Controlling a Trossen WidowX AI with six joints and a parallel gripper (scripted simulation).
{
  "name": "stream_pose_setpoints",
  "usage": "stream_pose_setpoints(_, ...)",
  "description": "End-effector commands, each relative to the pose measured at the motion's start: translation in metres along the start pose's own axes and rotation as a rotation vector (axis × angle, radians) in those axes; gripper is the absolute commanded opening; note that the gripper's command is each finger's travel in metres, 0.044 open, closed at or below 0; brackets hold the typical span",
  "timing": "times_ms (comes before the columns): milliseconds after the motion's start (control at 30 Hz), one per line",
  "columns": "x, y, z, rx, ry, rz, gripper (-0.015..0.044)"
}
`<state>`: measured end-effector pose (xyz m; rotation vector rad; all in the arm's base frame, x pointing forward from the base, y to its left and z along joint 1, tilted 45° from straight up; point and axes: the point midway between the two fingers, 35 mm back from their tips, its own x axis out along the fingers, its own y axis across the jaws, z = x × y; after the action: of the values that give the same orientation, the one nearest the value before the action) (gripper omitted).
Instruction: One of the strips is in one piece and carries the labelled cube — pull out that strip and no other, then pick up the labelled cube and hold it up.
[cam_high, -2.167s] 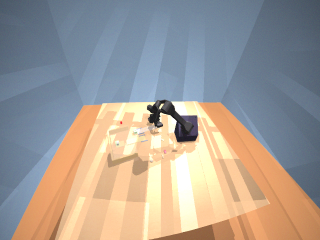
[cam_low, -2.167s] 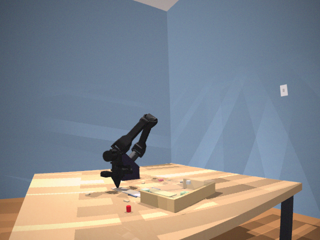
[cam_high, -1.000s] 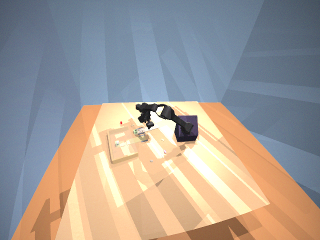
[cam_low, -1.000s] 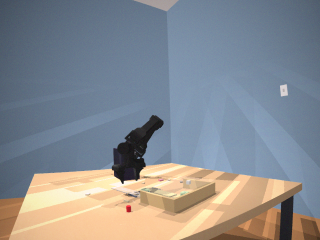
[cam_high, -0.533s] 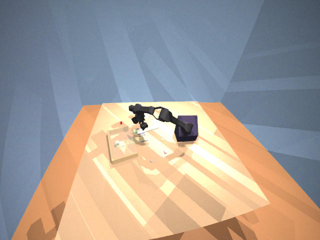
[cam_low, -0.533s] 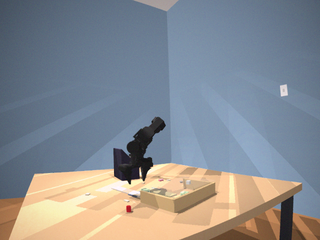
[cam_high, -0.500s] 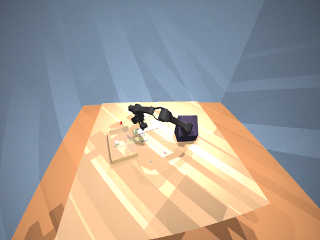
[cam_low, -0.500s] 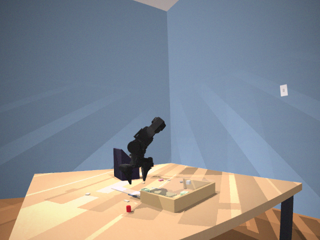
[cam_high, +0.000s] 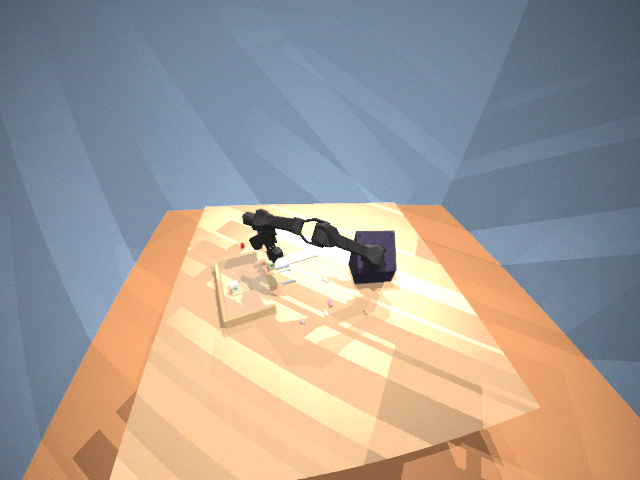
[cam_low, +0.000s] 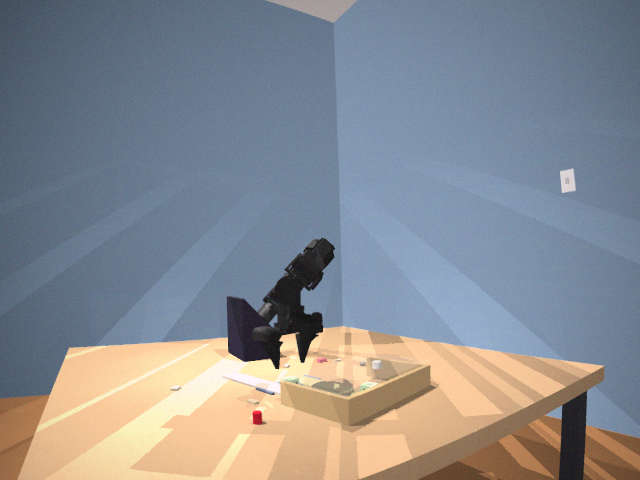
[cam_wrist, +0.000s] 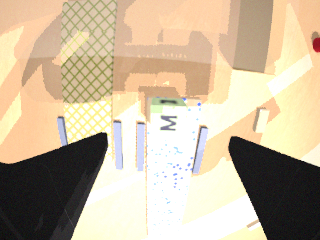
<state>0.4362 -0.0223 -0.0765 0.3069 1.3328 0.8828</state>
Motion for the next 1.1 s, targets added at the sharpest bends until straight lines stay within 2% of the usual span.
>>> stream_pose_setpoints(0, 0.003, -0.001, 0.002, 0.009, -0.001, 0.003, 0.0335)
stream_pose_setpoints(100, 0.008, -0.001, 0.002, 0.009, -0.001, 0.003, 0.0256)
stream_pose_setpoints(133, 0.01, -0.001, 0.002, 0.009, -0.001, 0.003, 0.025)
stream_pose_setpoints(1067, 0.054, 0.0, 0.001, 0.009, -0.001, 0.005, 0.025)
